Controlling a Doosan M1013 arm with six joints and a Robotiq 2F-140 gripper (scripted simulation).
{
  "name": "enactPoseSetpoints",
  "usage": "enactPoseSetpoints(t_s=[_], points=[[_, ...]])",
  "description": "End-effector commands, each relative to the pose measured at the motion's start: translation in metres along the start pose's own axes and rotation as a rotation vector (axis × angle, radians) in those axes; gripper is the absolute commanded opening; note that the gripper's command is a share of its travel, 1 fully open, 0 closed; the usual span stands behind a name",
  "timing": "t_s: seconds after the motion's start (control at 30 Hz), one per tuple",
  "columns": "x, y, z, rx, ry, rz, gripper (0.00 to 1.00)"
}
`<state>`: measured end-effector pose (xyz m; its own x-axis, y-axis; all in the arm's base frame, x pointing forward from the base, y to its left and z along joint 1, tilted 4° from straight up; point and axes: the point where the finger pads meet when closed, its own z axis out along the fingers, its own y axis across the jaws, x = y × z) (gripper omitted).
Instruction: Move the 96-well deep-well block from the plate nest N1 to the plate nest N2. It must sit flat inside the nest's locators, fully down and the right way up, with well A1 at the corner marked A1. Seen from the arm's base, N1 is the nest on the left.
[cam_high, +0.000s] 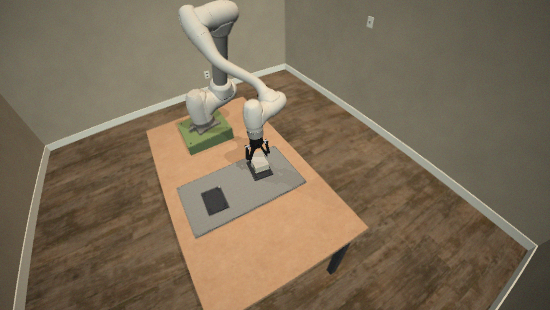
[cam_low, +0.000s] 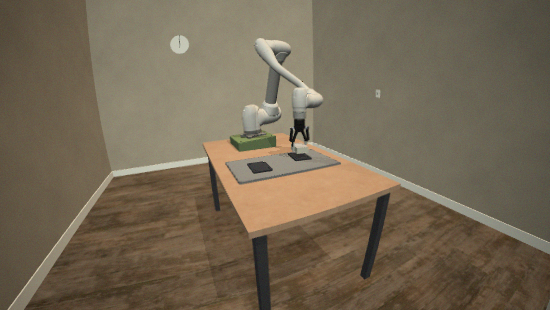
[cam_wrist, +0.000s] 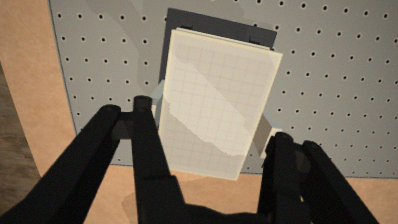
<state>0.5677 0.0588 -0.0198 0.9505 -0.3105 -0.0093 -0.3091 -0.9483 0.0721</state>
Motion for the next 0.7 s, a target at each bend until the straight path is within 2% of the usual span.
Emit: enactPoseSetpoints(t_s=[0.0, 0.67], points=[[0.0, 0.0, -0.004, 0.0, 0.0, 0.0, 0.0], [0.0, 0.0, -0.034, 0.0, 0.0, 0.0, 0.0]])
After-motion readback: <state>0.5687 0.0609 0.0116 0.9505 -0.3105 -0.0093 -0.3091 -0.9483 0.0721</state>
